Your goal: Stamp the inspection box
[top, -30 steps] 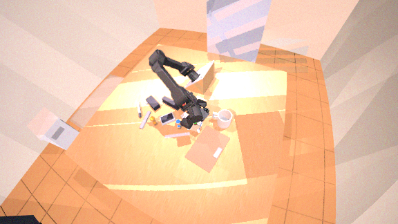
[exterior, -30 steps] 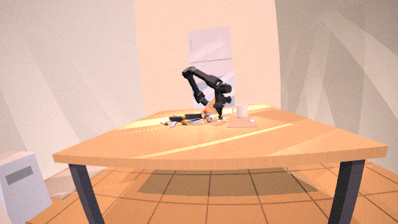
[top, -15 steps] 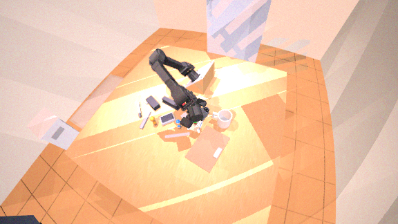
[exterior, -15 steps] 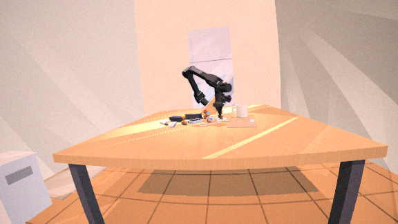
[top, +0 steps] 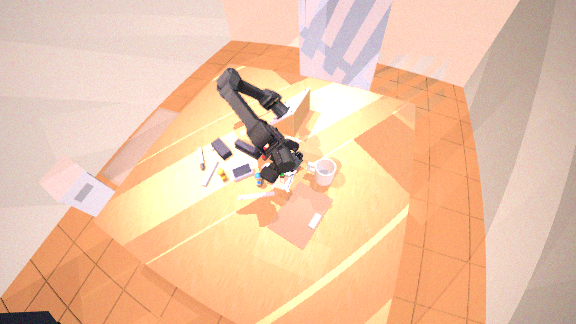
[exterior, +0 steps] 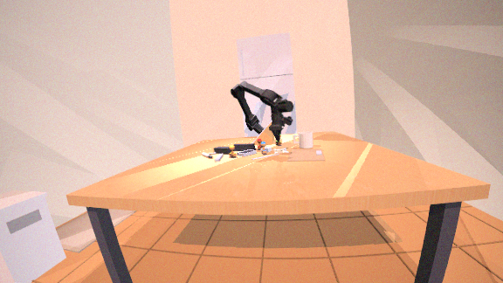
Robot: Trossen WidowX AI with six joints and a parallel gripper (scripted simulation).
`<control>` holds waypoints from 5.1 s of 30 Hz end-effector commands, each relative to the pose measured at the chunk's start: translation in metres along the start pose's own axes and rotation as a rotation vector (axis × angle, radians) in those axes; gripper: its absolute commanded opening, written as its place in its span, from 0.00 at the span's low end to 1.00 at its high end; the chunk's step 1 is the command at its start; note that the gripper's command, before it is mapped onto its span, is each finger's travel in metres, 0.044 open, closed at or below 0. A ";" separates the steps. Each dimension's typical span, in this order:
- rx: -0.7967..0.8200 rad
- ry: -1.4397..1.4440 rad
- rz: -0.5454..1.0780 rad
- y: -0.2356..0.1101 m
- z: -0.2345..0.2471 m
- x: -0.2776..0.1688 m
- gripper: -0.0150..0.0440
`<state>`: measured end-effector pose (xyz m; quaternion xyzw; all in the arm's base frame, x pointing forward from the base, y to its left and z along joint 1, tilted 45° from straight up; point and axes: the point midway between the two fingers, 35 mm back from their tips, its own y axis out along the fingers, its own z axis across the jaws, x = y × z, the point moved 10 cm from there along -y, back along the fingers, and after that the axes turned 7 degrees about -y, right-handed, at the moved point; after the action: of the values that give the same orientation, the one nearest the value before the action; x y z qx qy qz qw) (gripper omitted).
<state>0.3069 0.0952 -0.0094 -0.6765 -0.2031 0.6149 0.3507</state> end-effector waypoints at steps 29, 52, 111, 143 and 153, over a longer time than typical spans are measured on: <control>-0.004 0.003 -0.021 -0.045 -0.009 -0.039 0.25; -0.007 0.003 -0.022 -0.047 -0.007 -0.173 0.25; -0.001 0.009 0.005 0.025 0.016 -0.239 0.25; 0.000 0.007 0.001 -0.094 0.018 -0.235 0.71; 0.000 0.007 0.001 -0.094 0.018 -0.235 0.71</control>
<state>0.2662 -0.0045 0.2212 -0.6796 -0.2017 0.6131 0.3486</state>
